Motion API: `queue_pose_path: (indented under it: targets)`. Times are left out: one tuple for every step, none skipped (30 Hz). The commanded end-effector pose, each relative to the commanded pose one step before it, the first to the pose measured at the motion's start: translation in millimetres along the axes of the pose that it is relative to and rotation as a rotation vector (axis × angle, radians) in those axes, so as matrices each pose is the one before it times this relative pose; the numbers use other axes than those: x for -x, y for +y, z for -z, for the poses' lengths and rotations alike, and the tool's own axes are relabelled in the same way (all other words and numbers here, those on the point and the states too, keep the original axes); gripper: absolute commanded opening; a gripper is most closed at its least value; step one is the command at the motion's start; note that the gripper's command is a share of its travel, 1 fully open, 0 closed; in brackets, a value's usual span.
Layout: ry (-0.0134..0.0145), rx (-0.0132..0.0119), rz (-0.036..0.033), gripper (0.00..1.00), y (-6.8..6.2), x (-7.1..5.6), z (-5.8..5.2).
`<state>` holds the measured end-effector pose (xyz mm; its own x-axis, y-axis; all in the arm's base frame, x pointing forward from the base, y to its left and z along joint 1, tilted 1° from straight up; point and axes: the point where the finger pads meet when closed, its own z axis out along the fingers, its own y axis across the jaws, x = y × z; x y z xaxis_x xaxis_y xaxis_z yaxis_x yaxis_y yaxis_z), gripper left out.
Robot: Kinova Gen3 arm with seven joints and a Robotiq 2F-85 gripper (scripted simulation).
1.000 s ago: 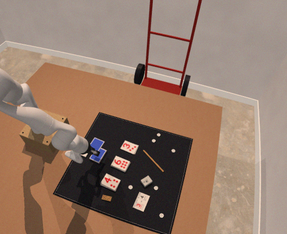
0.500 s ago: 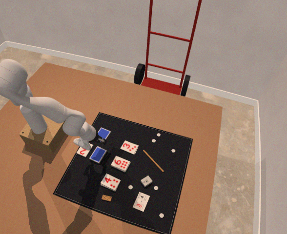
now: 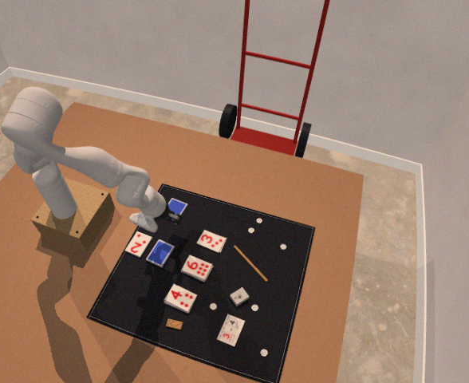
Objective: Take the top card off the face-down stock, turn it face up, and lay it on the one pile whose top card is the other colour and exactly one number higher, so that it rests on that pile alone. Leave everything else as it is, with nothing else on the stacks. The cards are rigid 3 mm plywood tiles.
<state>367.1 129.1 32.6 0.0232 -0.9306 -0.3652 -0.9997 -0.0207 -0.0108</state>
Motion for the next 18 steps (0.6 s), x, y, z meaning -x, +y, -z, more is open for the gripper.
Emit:
queue_pose_path:
  targets:
    - [0.00055, 0.00299, 0.01196, 0.71, 0.92, 4.74, -1.44]
    - [0.00000, 0.00000, 0.00000, 0.71, 0.02, 0.61, -0.25]
    - [0.00000, 0.00000, 0.00000, 0.71, 0.01, 0.39, -0.16]
    - [0.00000, 0.00000, 0.00000, 0.71, 0.01, 0.21, -0.08]
    - [0.00000, 0.00000, 0.00000, 0.71, 0.00, 0.08, -0.03]
    - [0.00000, 0.00000, 0.00000, 0.71, 0.00, 0.01, 0.00]
    - [0.00000, 0.00000, 0.00000, 0.71, 0.00, 0.00, 0.00]
    - [0.00000, 0.00000, 0.00000, 0.71, 0.00, 0.00, -0.01]
    - [0.00000, 0.00000, 0.00000, 0.71, 0.00, -0.01, -0.02]
    - [0.00000, 0.00000, 0.00000, 0.71, 0.00, -0.02, -0.04]
    - [0.00000, 0.00000, 0.00000, 0.71, 0.00, -0.02, -0.06]
    - [0.00000, 0.00000, 0.00000, 0.71, 0.00, -0.03, -0.08]
    - [0.00000, 0.00000, 0.00000, 0.71, 0.00, -0.04, -0.10]
    - [0.00000, 0.00000, 0.00000, 0.71, 0.00, -0.05, -0.12]
    - [0.00000, 0.00000, 0.00000, 0.71, 0.00, -0.05, -0.13]
    - [0.00000, 0.00000, 0.00000, 0.71, 0.00, -0.06, -0.14]
    - [0.00000, 0.00000, 0.00000, 0.71, 0.00, 0.00, 0.00]
    - [0.00000, 0.00000, 0.00000, 0.71, 0.00, 0.00, 0.00]
